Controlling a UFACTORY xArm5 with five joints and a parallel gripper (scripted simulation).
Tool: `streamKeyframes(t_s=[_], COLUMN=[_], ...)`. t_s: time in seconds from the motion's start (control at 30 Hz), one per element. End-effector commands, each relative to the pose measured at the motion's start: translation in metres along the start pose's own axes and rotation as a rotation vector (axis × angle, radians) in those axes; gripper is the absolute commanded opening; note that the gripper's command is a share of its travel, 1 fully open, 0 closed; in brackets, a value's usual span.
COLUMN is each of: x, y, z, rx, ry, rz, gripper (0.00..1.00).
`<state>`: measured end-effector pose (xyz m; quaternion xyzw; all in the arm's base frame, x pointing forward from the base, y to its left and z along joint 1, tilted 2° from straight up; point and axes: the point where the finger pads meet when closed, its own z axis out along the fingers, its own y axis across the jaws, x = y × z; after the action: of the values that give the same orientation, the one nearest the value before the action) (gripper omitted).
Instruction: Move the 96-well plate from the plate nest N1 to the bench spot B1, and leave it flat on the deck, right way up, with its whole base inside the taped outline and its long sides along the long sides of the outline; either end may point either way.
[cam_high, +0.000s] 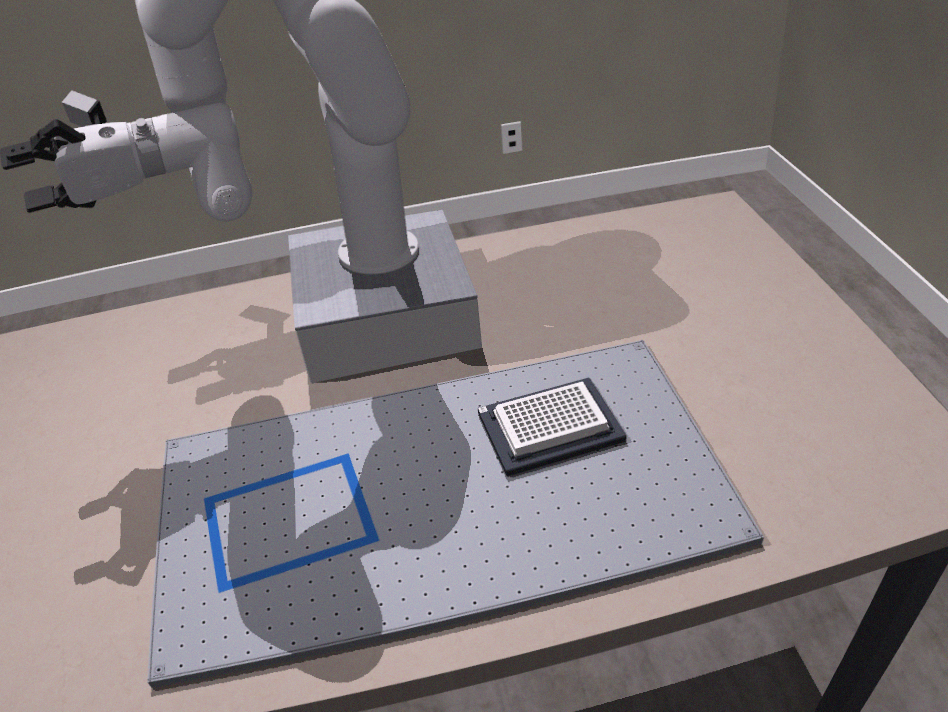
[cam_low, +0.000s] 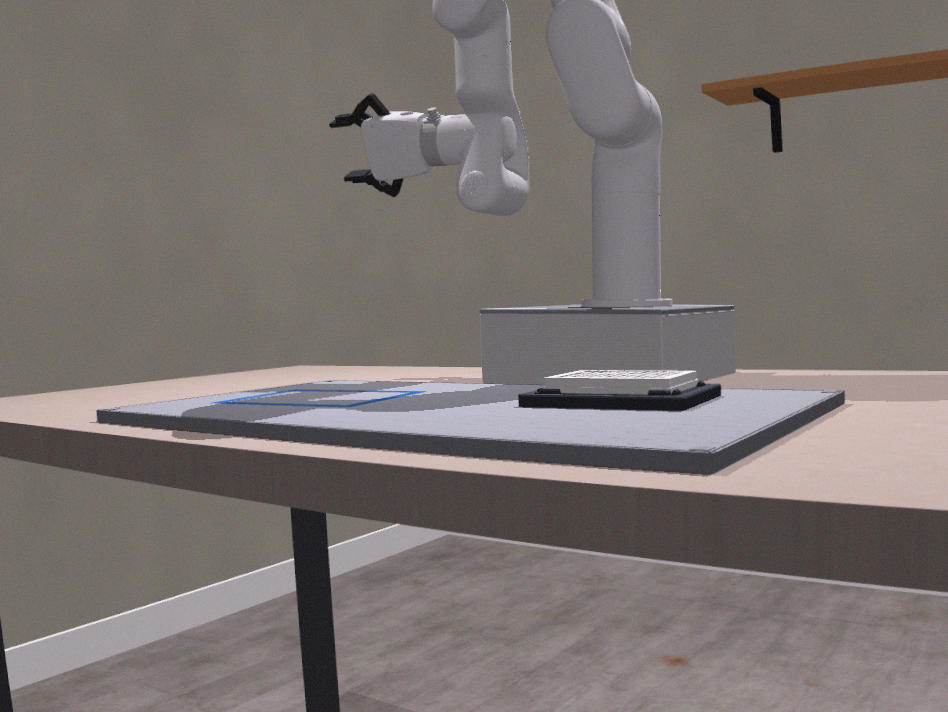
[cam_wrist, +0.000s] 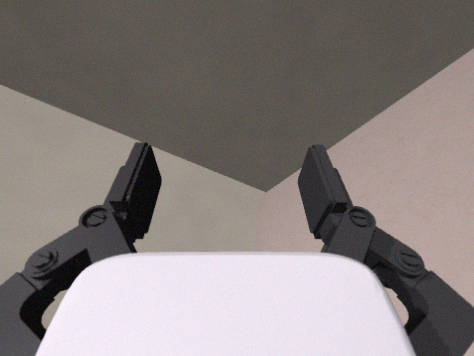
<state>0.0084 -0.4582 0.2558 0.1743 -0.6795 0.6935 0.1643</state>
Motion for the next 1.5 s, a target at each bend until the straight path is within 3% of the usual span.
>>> streamKeyframes(t_s=[0.0,0.53,0.6,0.7,0.77,0.9,0.97,1.1,1.17,1.3,1.37,1.47], x=[0.0,0.0,-0.016,-0.022,-0.039,-0.046,-0.063,-0.068,-0.085,-0.094,-0.111,-0.119], y=[-0.001,-0.001,-0.007,-0.006,-0.012,-0.01,-0.016,-0.016,-0.023,-0.022,-0.028,-0.028], z=[0.0,0.0,0.004,0.011,0.014,0.021,0.023,0.026,0.027,0.033,0.033,0.036], rx=[0.002,0.002,-0.016,-0.016,-0.033,-0.033,-0.048,-0.049,-0.063,-0.062,-0.073,-0.073], ry=[0.001,0.001,-0.052,-0.062,-0.115,-0.127,-0.18,-0.191,-0.243,-0.258,-0.31,-0.323], rz=[0.0,0.0,-0.03,-0.033,-0.064,-0.069,-0.101,-0.106,-0.141,-0.146,-0.181,-0.187], gripper=[1.0,1.0,1.0,1.0,1.0,1.0,1.0,1.0,1.0,1.0,1.0,1.0])
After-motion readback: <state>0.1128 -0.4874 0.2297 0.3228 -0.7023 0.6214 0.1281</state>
